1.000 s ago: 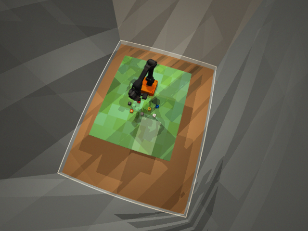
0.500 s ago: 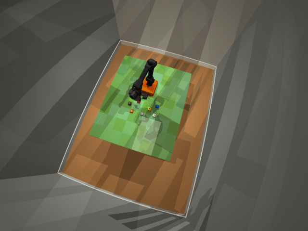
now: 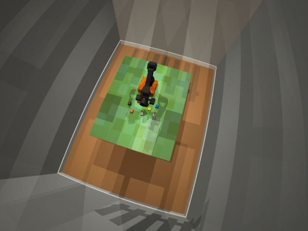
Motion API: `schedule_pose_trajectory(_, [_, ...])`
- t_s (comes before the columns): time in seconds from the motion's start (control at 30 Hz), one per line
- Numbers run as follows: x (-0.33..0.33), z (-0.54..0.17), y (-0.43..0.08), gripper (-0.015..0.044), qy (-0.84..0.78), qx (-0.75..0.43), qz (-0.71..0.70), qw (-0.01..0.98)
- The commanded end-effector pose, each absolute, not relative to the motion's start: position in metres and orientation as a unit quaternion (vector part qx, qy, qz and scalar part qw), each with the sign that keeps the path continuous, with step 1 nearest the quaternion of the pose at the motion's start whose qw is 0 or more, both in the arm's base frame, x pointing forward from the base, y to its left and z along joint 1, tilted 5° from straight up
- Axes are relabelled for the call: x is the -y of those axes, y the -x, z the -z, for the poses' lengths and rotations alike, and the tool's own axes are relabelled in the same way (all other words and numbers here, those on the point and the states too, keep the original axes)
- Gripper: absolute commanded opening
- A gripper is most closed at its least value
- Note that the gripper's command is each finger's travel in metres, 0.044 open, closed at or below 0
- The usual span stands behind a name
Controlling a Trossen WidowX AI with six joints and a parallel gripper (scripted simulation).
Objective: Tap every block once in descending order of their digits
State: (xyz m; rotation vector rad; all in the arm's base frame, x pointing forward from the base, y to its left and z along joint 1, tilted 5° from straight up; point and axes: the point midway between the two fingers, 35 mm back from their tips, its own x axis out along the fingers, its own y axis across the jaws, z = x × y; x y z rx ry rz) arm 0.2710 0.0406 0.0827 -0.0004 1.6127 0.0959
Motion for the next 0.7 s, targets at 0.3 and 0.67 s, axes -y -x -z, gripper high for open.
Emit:
schedule_pose_trajectory(0.3, [-0.0787,-0.0859,-0.2808,0.04,-0.011,-0.719,-0.033,0.694])
schedule_pose_trajectory(0.67, [-0.0787,-0.0859,-0.2808,0.04,-0.011,-0.719,-0.033,0.694])
